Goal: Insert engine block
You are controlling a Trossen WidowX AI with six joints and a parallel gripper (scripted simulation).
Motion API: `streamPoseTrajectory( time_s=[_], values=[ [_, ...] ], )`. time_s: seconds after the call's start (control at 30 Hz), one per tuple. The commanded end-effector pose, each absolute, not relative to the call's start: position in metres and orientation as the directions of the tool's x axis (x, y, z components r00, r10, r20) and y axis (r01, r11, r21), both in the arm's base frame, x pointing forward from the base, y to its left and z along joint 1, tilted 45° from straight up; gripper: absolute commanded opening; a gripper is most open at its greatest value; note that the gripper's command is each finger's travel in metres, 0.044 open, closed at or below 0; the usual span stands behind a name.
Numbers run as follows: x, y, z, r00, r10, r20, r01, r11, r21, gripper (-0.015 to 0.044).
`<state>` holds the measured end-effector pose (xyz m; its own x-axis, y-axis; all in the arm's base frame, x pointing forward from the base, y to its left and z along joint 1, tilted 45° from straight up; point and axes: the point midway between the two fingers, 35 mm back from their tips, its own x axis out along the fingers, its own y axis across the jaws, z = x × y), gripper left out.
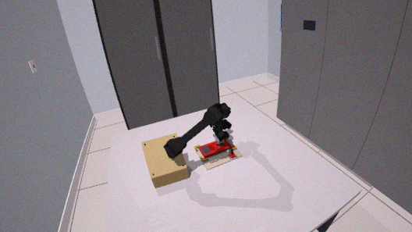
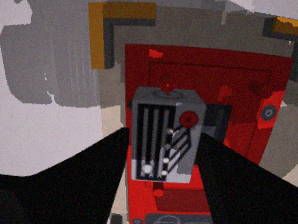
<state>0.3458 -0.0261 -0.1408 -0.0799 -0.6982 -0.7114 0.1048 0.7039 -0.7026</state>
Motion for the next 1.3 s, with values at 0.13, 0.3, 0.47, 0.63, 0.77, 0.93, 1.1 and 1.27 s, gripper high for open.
streamPoseTrajectory(
  time_s=[0.13,0.3,0.47,0.63,0.77,0.93,1.1,1.27],
  values=[
    [0.346,-0.026,-0.141,-0.078,-0.700,-0.710,0.100,0.703,-0.704,0.0111],
    [0.348,-0.023,-0.139,-0.066,-0.697,-0.714,0.104,0.706,-0.700,0.0000],
    [0.354,-0.010,-0.133,-0.032,-0.688,-0.725,0.114,0.718,-0.686,0.0000],
    [0.356,-0.003,-0.126,-0.036,-0.687,-0.726,0.113,0.719,-0.686,0.0000],
    [0.358,0.006,-0.117,-0.041,-0.687,-0.726,0.111,0.719,-0.686,0.0000],
    [0.359,0.016,-0.107,-0.047,-0.687,-0.725,0.108,0.718,-0.687,0.0000],
    [0.359,0.027,-0.095,-0.054,-0.688,-0.724,0.106,0.717,-0.689,0.0000],
    [0.359,0.037,-0.084,-0.060,-0.689,-0.722,0.104,0.715,-0.691,0.0000]
  ],
)
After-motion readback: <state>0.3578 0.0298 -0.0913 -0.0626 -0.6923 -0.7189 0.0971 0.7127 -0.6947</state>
